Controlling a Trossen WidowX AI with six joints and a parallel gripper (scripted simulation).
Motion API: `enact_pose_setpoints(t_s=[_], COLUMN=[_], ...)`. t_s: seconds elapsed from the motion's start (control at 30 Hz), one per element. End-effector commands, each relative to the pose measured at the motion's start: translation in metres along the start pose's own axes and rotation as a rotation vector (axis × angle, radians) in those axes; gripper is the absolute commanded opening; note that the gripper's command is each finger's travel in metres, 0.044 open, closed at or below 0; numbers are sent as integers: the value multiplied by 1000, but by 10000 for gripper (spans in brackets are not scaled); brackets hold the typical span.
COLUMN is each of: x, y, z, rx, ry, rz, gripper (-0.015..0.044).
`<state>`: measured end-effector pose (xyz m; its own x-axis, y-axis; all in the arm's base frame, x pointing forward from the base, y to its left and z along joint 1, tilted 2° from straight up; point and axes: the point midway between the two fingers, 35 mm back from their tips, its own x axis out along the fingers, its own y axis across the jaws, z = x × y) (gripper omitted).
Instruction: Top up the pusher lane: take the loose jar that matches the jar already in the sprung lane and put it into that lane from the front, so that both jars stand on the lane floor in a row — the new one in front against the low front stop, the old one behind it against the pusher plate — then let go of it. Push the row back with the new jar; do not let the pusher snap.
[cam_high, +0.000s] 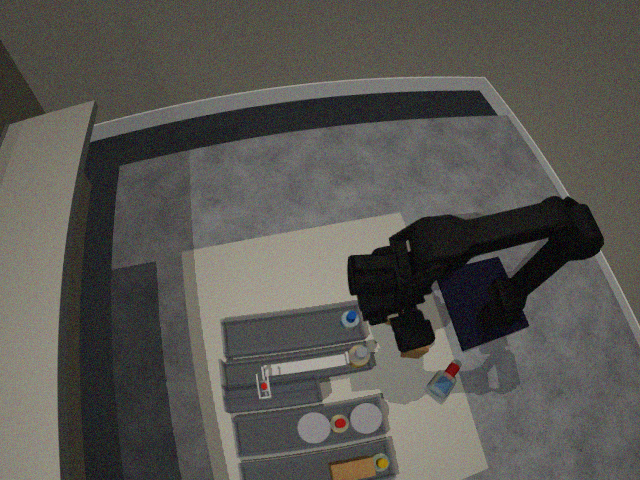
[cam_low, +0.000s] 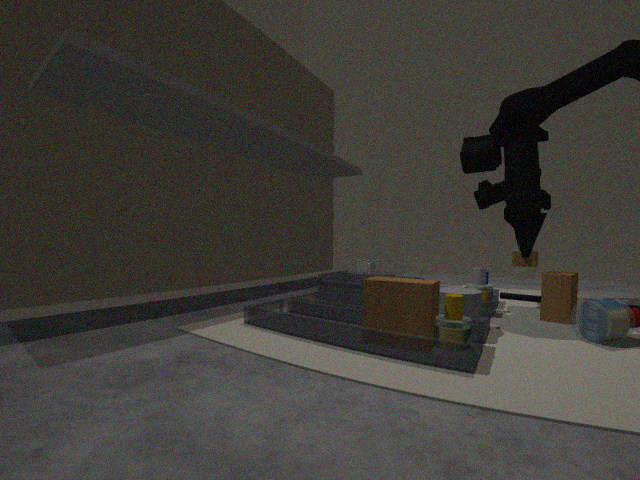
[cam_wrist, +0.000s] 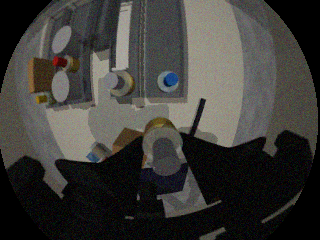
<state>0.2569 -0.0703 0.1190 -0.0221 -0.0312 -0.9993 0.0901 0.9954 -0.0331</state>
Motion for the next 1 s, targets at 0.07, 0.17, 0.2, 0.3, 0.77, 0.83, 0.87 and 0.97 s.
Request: enact_pose_setpoints(t_s=[0.07,0.17,0.2,0.3,0.77,0.83,0.87,0.97], x=[6,9,11,14,39,39,39,39], y=[24,38,42,54,61,61,61,61], z=[11,17,18,22,26,26,26,26], rx=[5,16,22,44,55,55,55,55], ry=[-5,-8,-9,-11,-11,-11,-11,-11], rz=[3,2,2,5,7,7,7,7], gripper=[0,0,0,0,0,0,0,0])
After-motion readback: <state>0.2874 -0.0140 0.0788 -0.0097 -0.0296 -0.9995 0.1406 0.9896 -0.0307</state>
